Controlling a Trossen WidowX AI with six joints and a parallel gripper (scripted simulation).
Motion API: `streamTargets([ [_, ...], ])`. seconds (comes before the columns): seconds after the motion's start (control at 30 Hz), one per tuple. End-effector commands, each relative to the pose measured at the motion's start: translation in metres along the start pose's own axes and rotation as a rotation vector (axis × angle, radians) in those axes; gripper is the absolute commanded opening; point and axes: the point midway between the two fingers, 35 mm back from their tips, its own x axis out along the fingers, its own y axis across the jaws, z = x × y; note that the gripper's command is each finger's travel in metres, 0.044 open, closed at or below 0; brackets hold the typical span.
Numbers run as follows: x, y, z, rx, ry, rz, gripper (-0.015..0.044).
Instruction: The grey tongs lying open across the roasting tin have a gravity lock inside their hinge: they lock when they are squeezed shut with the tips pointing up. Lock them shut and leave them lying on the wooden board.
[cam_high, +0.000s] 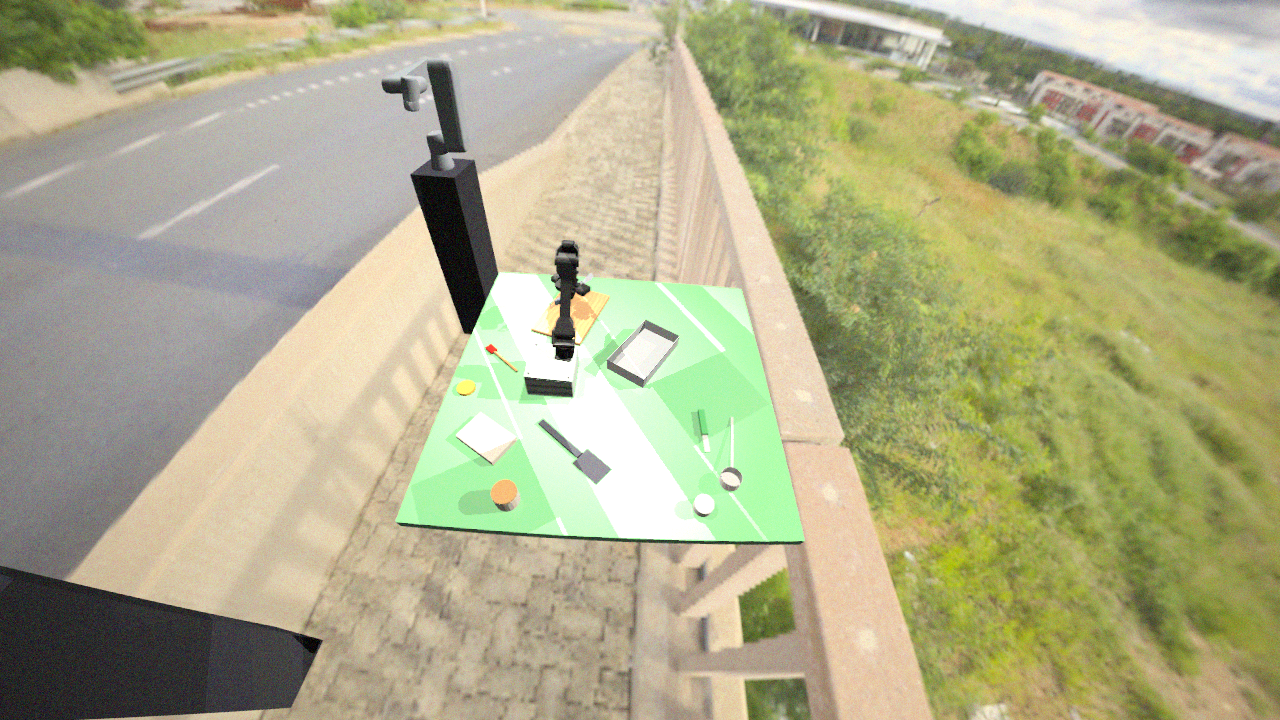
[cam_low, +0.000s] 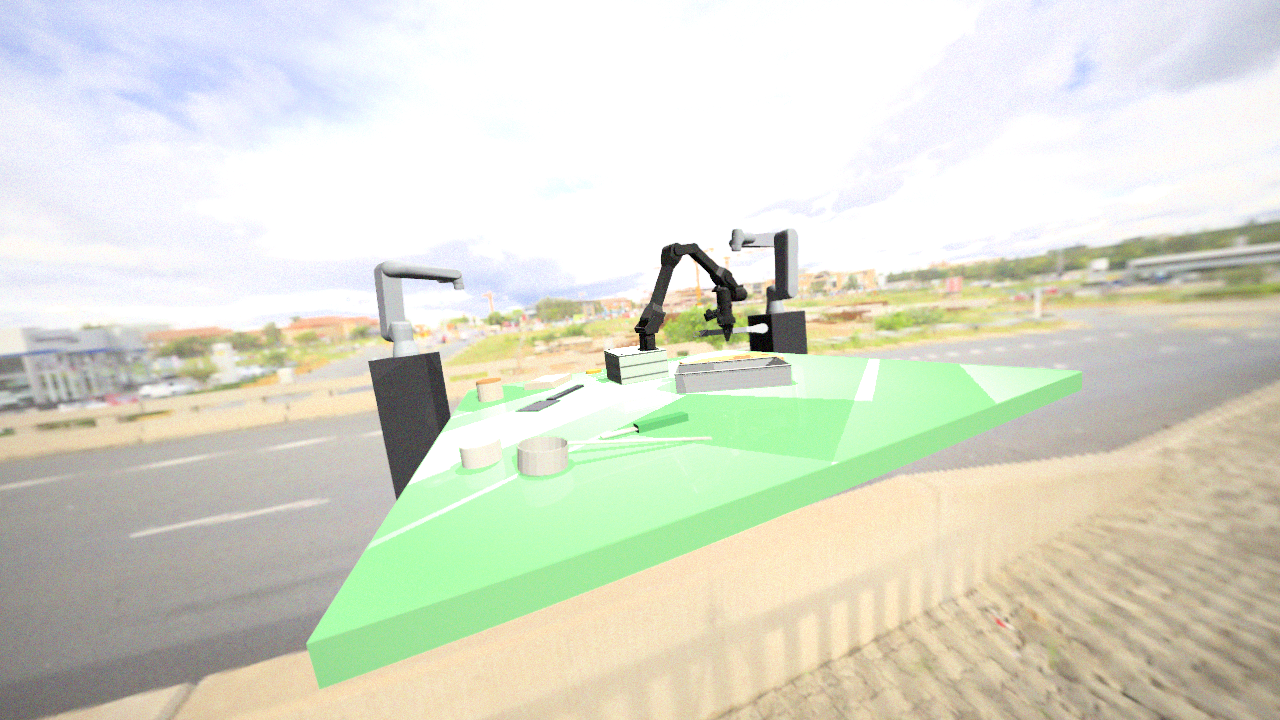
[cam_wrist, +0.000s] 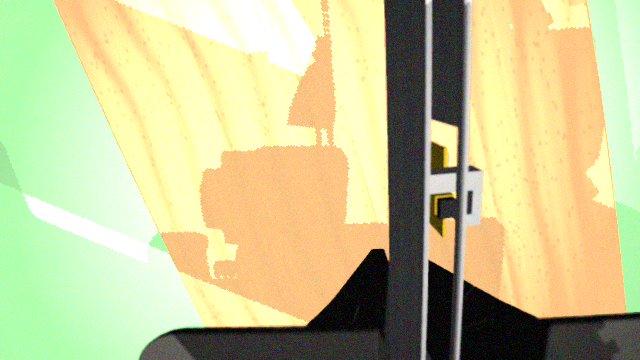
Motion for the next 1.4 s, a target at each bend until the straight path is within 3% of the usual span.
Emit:
streamTargets([
  [0.0,0.007,0.000,0.001,-0.004,-0.001,-0.003,-0.0150],
  [0.97,0.046,0.003,0.005,-0.004,-0.001,-0.001,-0.0150],
  [1.37,0.045,0.003,0.005,-0.001,-0.002,0.002,0.0165],
])
